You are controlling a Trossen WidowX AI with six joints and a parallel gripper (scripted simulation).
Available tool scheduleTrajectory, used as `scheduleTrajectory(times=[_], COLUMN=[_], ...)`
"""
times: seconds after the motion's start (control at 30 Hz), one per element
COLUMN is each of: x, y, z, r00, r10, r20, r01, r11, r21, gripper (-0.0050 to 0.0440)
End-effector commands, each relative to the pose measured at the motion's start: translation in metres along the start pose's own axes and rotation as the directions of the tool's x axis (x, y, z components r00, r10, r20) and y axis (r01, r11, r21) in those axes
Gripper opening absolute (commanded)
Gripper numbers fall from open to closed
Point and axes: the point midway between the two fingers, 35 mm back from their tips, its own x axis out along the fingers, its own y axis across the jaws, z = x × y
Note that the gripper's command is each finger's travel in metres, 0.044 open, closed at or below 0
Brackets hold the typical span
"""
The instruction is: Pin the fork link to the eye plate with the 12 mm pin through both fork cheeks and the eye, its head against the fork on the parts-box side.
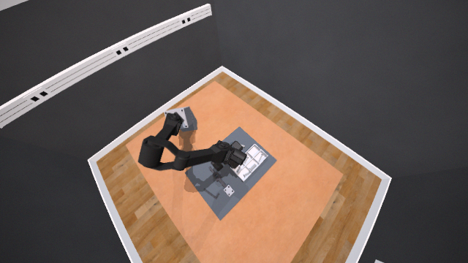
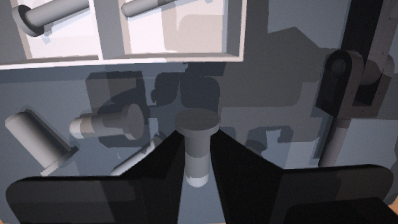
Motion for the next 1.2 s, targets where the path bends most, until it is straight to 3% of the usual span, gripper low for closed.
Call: scheduleTrajectory(times=[0.0,1.17], x=[0.003,0.022], y=[0.0,0.0], z=[0.0,0.003], r00=[1.0,1.0], r10=[0.003,0.003], r20=[0.002,0.009], r01=[-0.003,-0.003], r11=[1.0,1.0], r21=[-0.002,0.001], gripper=[-0.005,-0.005])
